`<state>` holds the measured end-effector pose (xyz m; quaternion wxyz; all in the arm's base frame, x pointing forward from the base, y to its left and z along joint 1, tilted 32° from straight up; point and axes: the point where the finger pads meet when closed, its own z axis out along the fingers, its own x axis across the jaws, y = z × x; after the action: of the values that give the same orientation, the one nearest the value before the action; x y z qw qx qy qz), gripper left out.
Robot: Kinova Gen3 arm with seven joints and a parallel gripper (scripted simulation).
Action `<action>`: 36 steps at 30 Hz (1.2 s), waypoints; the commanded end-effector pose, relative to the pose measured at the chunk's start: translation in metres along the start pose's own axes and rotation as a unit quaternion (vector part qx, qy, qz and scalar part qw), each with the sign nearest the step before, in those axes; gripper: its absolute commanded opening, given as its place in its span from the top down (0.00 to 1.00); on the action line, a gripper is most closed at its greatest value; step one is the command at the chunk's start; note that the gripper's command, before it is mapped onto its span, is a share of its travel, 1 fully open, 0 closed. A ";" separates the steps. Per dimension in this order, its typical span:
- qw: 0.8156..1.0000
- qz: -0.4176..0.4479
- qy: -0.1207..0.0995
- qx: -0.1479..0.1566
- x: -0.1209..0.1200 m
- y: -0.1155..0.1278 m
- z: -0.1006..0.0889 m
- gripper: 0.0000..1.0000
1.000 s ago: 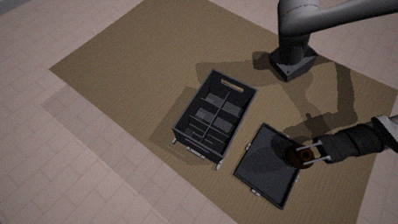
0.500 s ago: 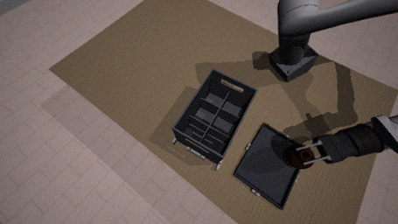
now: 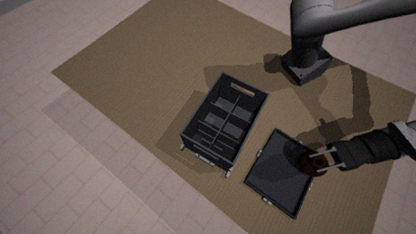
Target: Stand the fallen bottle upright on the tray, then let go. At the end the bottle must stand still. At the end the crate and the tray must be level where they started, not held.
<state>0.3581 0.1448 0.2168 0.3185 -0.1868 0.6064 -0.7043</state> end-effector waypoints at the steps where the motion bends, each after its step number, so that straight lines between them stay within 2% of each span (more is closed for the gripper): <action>1: 1.000 0.000 0.000 0.000 0.000 0.000 0.000 1.00; 36: 1.000 0.000 0.000 0.000 0.000 0.026 0.010 1.00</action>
<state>0.3695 0.1372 0.1935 0.3192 -0.1873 0.6075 -0.7029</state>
